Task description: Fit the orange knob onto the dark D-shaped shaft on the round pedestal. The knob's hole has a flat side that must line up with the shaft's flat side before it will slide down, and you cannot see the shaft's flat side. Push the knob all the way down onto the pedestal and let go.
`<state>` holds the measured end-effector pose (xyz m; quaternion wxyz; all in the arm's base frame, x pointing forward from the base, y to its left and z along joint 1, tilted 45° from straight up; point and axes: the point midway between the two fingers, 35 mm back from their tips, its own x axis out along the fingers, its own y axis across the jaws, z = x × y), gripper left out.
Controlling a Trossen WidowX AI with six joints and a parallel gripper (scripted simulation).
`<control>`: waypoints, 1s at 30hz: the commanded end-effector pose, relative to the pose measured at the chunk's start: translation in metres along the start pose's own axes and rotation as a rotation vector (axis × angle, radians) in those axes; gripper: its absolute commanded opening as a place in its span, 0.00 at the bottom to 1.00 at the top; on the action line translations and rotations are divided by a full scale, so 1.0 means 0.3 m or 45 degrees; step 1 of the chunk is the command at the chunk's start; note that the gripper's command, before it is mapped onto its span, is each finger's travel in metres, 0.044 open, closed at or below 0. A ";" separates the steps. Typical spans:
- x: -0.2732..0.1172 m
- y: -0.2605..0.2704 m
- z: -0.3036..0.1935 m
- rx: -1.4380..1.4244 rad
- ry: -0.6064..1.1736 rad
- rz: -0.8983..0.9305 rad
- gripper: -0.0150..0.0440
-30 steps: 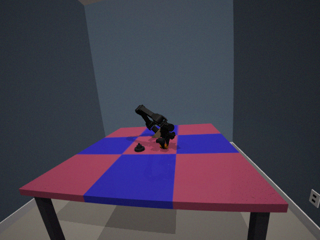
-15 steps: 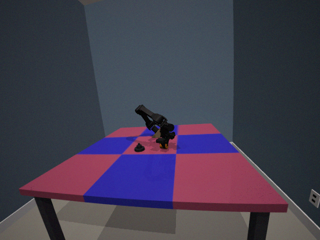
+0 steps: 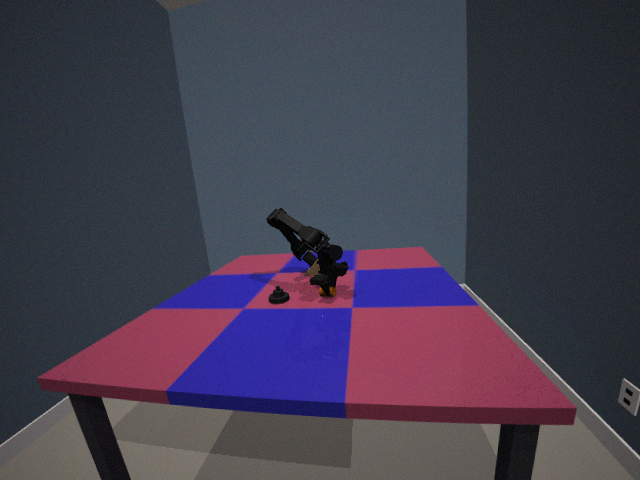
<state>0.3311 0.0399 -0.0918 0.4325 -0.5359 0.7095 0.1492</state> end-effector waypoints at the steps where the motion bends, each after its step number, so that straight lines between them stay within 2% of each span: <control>1: -0.009 0.000 -0.012 -0.001 -0.090 0.008 0.56; 30: -0.053 -0.001 -0.108 -0.003 -0.722 0.013 0.56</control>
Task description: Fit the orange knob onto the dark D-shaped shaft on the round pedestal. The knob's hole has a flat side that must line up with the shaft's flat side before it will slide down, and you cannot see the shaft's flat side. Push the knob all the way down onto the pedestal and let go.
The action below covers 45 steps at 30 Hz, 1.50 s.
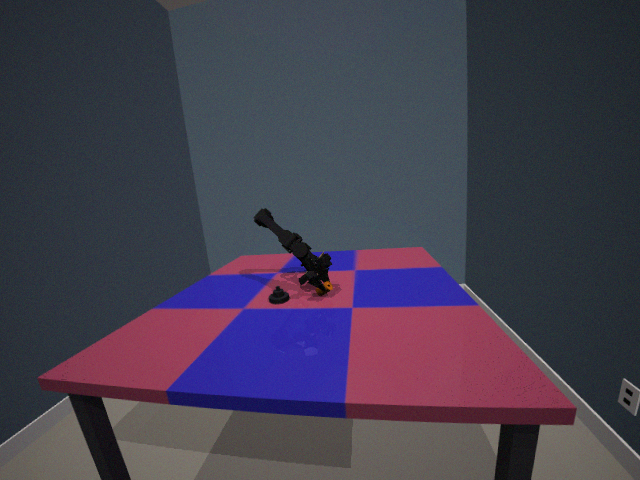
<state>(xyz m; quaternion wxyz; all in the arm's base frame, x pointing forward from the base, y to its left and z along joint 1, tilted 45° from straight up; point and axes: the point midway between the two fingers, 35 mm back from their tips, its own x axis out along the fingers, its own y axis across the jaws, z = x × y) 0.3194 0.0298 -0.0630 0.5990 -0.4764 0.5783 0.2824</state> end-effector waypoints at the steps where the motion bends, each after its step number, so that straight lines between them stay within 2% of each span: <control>1: -0.010 0.001 -0.012 -0.005 -0.087 0.002 0.56; 34: -0.057 0.003 -0.121 -0.009 -0.775 0.010 0.56; 45: -0.073 0.002 -0.130 -0.008 -0.706 0.008 0.56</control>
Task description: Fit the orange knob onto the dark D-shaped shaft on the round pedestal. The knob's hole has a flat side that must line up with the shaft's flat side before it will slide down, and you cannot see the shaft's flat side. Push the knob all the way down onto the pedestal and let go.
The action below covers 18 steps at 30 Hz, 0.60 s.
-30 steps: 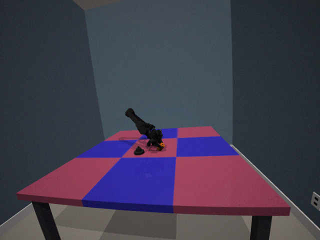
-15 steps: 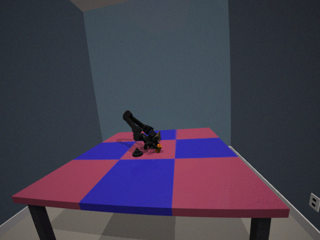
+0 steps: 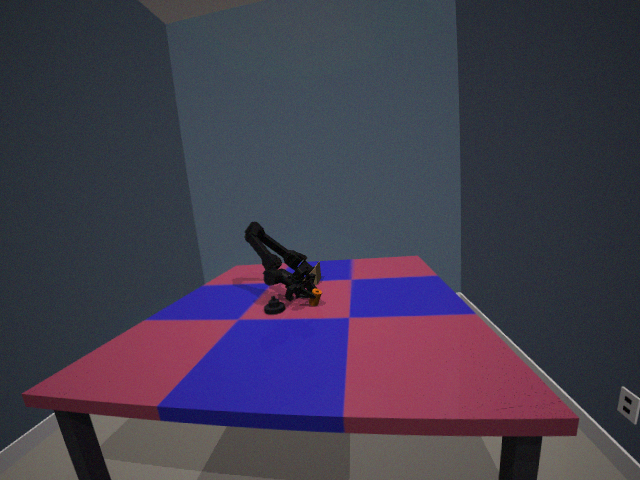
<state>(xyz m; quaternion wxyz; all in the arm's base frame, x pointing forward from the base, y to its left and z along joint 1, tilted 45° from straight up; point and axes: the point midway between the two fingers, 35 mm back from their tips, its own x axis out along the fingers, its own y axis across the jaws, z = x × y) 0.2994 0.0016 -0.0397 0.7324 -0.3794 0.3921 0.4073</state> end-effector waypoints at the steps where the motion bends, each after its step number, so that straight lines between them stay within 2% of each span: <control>1: -0.012 -0.002 -0.004 -0.001 0.005 -0.004 0.56; 2: -0.014 -0.002 -0.005 -0.001 0.005 -0.004 0.56; 5: -0.004 0.000 -0.002 0.004 0.002 0.000 0.69; 18: -0.004 0.000 -0.002 0.004 0.002 0.000 0.69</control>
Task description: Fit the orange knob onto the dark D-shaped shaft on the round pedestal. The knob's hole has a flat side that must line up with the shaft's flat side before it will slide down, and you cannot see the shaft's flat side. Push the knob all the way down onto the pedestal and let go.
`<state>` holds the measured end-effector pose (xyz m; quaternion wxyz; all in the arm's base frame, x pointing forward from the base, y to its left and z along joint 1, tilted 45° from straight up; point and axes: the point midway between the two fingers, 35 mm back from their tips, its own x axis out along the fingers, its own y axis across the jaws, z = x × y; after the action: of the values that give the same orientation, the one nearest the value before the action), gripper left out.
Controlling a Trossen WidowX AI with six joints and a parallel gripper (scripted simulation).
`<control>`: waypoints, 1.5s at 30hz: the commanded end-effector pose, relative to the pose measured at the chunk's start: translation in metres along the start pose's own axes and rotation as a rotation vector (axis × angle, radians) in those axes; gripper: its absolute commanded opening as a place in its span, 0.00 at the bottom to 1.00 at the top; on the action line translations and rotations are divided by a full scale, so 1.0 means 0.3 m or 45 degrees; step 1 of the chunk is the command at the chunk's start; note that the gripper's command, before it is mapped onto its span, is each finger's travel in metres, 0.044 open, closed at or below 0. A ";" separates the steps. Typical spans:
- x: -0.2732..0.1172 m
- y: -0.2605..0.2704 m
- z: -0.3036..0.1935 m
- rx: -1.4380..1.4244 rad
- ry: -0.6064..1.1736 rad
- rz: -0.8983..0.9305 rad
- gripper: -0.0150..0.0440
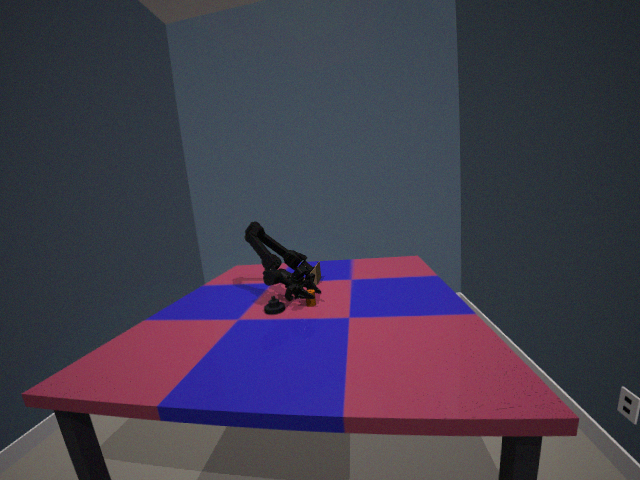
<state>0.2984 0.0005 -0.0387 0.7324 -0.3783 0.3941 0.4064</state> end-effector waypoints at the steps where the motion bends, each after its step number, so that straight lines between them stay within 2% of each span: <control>1: 0.001 -0.001 0.001 -0.001 -0.001 -0.001 0.69; 11: 0.001 -0.001 0.001 -0.001 -0.001 -0.001 0.69; 18: 0.001 -0.001 0.001 -0.001 -0.001 -0.001 1.00; 25: -0.002 -0.002 0.009 -0.001 -0.001 -0.001 1.00; 31: -0.099 0.000 0.242 0.001 -0.004 0.000 1.00; 37: -0.103 0.001 0.250 0.001 -0.005 0.000 1.00; 40: -0.083 0.008 0.243 0.061 0.125 0.063 1.00; 45: -0.059 0.035 0.229 0.176 0.606 0.187 1.00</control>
<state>0.3051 0.0575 0.0058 0.6737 -0.3680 0.5206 0.3738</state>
